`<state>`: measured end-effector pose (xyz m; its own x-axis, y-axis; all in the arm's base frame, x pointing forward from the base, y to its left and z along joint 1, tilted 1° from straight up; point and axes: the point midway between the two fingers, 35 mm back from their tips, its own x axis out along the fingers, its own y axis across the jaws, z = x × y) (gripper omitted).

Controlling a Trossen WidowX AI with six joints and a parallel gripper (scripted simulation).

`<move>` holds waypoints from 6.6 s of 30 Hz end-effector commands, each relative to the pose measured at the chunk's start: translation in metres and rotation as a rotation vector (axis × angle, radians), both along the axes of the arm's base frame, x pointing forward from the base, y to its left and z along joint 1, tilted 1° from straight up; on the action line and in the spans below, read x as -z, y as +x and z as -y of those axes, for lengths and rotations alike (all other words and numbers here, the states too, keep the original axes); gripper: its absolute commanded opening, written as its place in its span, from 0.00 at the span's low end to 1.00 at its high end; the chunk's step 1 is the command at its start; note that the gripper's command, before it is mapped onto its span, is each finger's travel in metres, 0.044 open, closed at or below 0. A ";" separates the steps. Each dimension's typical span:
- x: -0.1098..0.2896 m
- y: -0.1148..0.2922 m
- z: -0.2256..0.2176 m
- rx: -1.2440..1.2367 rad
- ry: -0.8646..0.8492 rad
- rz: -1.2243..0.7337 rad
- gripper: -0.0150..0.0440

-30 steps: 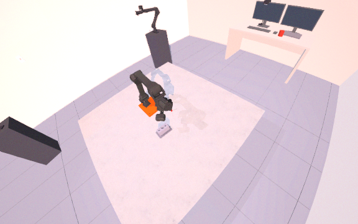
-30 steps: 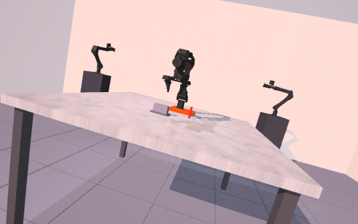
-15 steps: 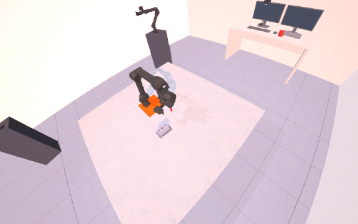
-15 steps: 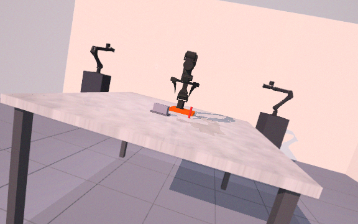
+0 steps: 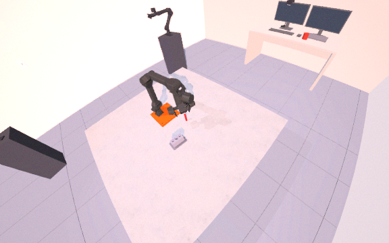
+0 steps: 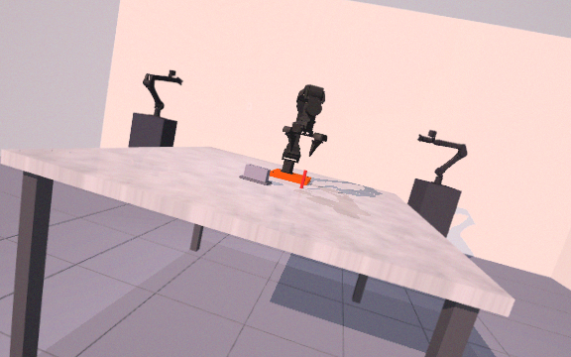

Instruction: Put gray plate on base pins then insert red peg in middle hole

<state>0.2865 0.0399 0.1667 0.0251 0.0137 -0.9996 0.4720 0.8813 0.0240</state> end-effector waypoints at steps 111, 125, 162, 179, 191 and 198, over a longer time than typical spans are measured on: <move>0.091 -0.033 -0.044 0.775 0.020 -0.016 0.25; 0.047 -0.030 -0.045 0.775 0.020 -0.016 0.25; 0.031 0.008 0.009 0.800 0.020 -0.019 0.25; 0.029 0.029 0.055 0.783 0.019 -0.005 0.25; 0.029 0.039 0.091 0.777 0.014 0.000 0.25; 0.029 0.042 0.112 0.776 0.012 -0.001 0.25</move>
